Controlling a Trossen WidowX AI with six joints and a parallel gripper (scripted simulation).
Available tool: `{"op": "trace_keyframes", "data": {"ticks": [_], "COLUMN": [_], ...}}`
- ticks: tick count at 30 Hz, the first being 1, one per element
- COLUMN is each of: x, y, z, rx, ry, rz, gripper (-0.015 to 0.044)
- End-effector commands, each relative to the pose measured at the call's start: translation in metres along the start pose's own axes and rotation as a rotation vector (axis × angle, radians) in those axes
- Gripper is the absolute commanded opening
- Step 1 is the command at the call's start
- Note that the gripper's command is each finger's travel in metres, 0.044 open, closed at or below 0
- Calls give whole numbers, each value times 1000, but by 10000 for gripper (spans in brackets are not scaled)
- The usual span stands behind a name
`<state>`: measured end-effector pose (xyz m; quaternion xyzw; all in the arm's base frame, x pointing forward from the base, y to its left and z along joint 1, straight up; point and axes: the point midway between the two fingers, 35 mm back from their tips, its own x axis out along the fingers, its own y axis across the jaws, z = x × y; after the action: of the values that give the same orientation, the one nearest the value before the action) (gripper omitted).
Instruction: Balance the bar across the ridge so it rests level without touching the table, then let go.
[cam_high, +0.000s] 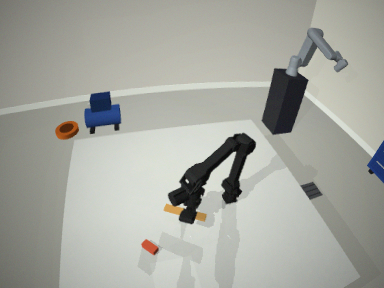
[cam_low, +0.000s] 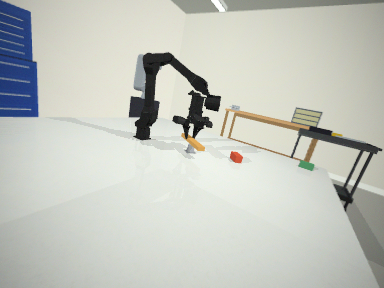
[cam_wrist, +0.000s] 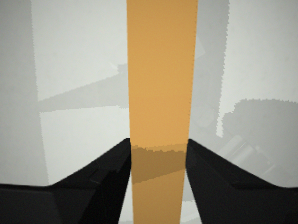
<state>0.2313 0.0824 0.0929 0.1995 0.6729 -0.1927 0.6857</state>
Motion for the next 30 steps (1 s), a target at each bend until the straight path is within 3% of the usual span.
{"op": "trace_keyframes", "data": {"ticks": [1,30], "x": [1,3], "y": [0,0], "z": [0,0], "rx": [4,4], "ry": [2,2], "rz": [2,2], "gripper": [0,0]}}
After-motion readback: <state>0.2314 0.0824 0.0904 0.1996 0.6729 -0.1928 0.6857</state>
